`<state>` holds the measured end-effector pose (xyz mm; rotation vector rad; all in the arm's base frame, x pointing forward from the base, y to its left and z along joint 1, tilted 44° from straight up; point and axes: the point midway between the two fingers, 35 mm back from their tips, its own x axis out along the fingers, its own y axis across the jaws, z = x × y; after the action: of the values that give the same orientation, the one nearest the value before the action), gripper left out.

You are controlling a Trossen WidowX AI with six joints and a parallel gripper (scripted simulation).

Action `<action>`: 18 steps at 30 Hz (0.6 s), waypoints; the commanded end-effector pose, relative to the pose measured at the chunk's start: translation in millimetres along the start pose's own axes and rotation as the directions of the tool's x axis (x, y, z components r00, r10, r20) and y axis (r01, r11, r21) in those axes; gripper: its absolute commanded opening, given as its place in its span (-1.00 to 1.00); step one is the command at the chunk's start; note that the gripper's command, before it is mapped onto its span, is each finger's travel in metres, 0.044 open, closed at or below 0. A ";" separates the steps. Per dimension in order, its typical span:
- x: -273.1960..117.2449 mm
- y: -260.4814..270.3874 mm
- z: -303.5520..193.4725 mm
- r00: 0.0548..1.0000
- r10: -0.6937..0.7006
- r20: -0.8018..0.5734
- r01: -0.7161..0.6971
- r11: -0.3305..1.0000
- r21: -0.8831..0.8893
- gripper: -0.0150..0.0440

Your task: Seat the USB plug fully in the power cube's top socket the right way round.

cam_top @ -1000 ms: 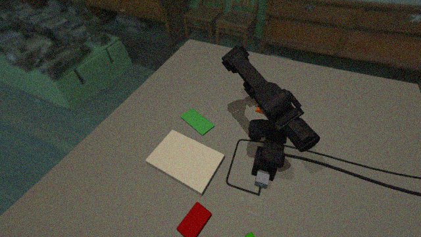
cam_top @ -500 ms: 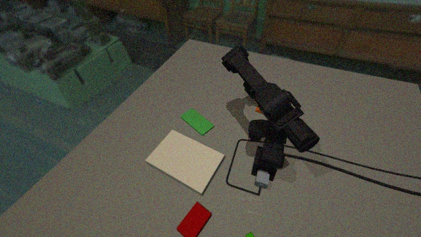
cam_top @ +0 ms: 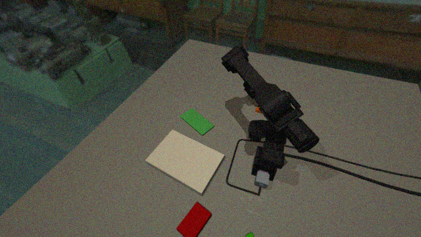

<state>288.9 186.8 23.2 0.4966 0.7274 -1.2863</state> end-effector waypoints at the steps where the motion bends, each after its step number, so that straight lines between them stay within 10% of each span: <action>1: 0.1 0.5 0.3 1.000 0.004 0.000 -0.004 1.000 -0.003 -0.49; 18: 2.1 0.6 0.3 1.000 0.004 0.000 -0.004 1.000 -0.003 -0.49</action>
<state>289.2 185.3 21.6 0.4966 0.7273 -1.2863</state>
